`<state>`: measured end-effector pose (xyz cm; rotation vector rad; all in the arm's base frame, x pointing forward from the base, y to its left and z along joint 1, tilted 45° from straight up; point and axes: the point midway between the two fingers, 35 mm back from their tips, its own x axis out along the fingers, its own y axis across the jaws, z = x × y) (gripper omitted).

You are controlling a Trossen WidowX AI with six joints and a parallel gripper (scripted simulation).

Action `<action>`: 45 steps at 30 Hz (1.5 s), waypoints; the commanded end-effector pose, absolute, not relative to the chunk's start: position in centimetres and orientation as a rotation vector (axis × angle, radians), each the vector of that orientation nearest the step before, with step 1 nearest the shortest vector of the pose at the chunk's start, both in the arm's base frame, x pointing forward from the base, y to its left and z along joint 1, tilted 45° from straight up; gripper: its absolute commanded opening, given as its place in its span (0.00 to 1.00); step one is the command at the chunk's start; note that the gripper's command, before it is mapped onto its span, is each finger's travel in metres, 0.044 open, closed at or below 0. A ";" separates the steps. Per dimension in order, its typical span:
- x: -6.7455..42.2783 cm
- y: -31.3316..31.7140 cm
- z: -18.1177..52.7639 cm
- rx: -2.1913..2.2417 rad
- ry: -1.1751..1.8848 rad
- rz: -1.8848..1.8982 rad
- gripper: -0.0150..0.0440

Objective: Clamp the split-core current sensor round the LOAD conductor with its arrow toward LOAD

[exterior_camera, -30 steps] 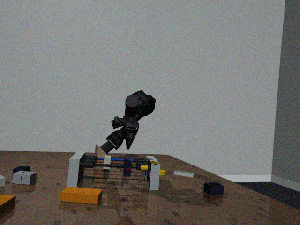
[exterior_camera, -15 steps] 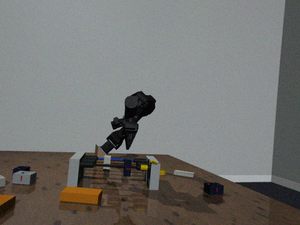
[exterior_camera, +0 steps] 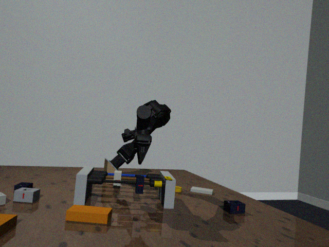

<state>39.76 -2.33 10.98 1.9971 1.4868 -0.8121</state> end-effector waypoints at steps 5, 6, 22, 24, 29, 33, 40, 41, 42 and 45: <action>39.7 -2.3 10.9 1.996 1.490 -0.809 1.00; 39.7 -2.3 10.9 1.996 1.490 -0.809 1.00; 37.0 3.8 16.6 1.195 1.123 -0.753 1.00; 36.2 4.7 18.8 1.055 1.002 -0.715 1.00; 35.5 5.3 20.5 0.968 0.912 -0.687 1.00; 35.5 5.3 20.5 0.968 0.912 -0.687 1.00; 35.9 5.5 20.7 1.007 0.933 -0.675 1.00; 35.9 5.5 20.7 1.007 0.933 -0.675 1.00; 35.9 5.5 20.7 1.007 0.933 -0.675 1.00; 35.9 5.5 20.7 1.007 0.933 -0.675 1.00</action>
